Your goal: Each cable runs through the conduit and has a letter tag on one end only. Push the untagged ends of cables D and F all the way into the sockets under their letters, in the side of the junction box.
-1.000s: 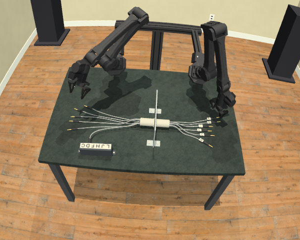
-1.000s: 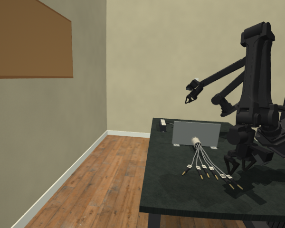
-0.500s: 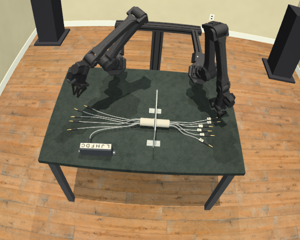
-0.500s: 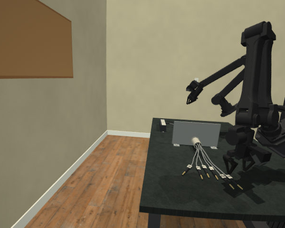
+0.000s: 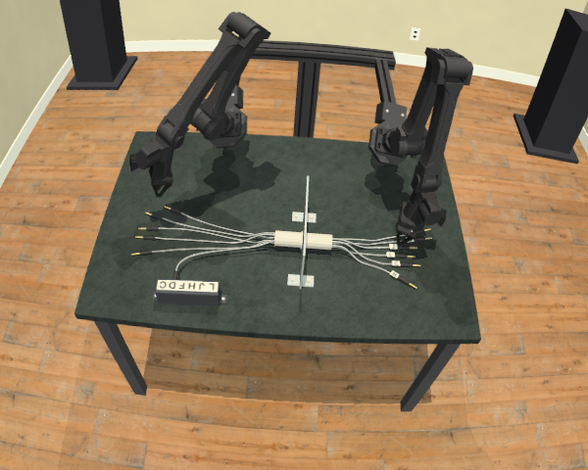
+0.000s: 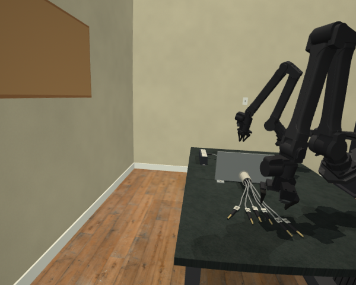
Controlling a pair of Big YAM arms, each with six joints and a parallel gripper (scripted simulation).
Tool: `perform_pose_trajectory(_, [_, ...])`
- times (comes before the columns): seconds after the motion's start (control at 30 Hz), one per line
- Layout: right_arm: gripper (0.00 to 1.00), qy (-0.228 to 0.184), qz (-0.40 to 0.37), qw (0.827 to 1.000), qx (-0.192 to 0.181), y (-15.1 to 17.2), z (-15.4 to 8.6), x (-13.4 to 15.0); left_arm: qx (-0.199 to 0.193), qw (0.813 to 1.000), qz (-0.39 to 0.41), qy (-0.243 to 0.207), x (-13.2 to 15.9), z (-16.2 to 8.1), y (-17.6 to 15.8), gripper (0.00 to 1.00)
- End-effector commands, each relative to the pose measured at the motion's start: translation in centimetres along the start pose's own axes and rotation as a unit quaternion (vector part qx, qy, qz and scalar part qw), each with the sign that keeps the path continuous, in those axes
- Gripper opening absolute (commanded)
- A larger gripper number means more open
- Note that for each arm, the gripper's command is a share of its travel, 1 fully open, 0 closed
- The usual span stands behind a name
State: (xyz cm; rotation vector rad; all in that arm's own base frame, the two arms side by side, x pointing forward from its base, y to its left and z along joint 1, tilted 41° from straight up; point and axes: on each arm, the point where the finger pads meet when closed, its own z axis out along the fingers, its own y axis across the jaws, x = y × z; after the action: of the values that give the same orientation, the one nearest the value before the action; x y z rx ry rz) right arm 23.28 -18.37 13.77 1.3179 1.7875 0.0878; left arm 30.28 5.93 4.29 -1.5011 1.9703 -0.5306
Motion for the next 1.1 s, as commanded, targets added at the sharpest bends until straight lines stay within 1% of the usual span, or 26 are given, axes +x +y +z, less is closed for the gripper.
perform_pose_trajectory(0.0, [0.35,0.020,0.103,0.994,0.016,-0.3,2.0,1.0,0.016,0.993,0.119,0.021,1.9,1.2,-2.4,1.00])
perform_pose_trajectory(0.03, [0.35,0.031,0.119,0.992,0.026,-1.0,2.5,2.0,0.020,0.989,0.145,0.028,2.7,1.4,-2.9,1.00])
perform_pose_trajectory(0.07, [0.35,0.037,0.135,0.990,0.032,-1.3,2.9,2.5,0.024,0.984,0.170,0.036,3.6,1.6,-3.3,1.00])
perform_pose_trajectory(0.1, [0.35,0.038,0.149,0.988,0.032,-1.0,3.2,2.2,0.029,0.979,0.196,0.043,4.5,1.7,-3.8,1.00])
perform_pose_trajectory(0.17, [0.35,0.038,0.149,0.988,0.032,-1.0,3.2,2.2,0.029,0.979,0.196,0.043,4.5,1.7,-3.8,1.00])
perform_pose_trajectory(0.2, [0.35,0.040,0.170,0.984,0.033,-0.9,3.5,2.2,0.039,0.974,0.219,0.048,5.2,1.9,-4.7,1.00])
perform_pose_trajectory(0.23, [0.35,0.046,0.194,0.979,0.036,-1.1,4.0,2.6,0.063,0.968,0.237,0.050,6.1,1.7,-6.9,1.00])
perform_pose_trajectory(0.27, [0.35,0.053,0.202,0.977,0.039,-1.2,4.4,3.0,0.084,0.965,0.244,0.052,7.0,1.4,-9.0,1.00])
perform_pose_trajectory(0.37, [0.35,0.071,0.229,0.969,0.052,-2.1,5.3,4.8,0.128,0.939,0.316,0.052,9.1,1.4,-12.5,1.00])
perform_pose_trajectory(0.4, [0.35,0.074,0.240,0.966,0.053,-2.1,5.6,4.9,0.140,0.930,0.336,0.051,9.8,1.4,-13.4,1.00])
perform_pose_trajectory(0.47, [0.35,0.075,0.263,0.961,0.050,-1.7,6.1,4.7,0.168,0.908,0.381,0.044,11.1,1.5,-15.6,1.00])
perform_pose_trajectory(0.57, [0.35,0.090,0.293,0.950,0.063,-2.6,6.7,6.4,0.213,0.872,0.440,0.027,12.9,1.3,-19.1,1.00])
perform_pose_trajectory(0.67, [0.35,0.092,0.312,0.944,0.058,-1.9,7.4,6.0,0.254,0.836,0.487,0.007,14.8,0.9,-22.3,1.00])
perform_pose_trajectory(0.73, [0.35,0.092,0.312,0.944,0.058,-1.9,7.4,6.0,0.254,0.836,0.487,0.007,14.8,0.9,-22.3,1.00])
perform_pose_trajectory(0.77, [0.35,0.093,0.320,0.941,0.059,-2.0,7.5,6.2,0.265,0.823,0.502,0.000,15.3,0.7,-23.2,1.00])
perform_pose_trajectory(0.83, [0.35,0.102,0.334,0.935,0.064,-2.4,7.8,7.2,0.300,0.788,0.538,-0.022,17.0,0.1,-26.0,1.00])
perform_pose_trajectory(0.87, [0.35,0.106,0.338,0.933,0.067,-2.6,7.9,7.6,0.314,0.774,0.549,-0.031,17.7,-0.2,-27.1,1.00])
perform_pose_trajectory(0.97, [0.35,0.106,0.347,0.930,0.061,-2.1,8.3,7.1,0.348,0.736,0.578,-0.057,19.6,-1.1,-29.9,1.00])
perform_pose_trajectory(1.07, [0.35,0.111,0.356,0.926,0.065,-2.4,8.5,7.8,0.382,0.692,0.606,-0.089,21.7,-2.3,-32.7,1.00])
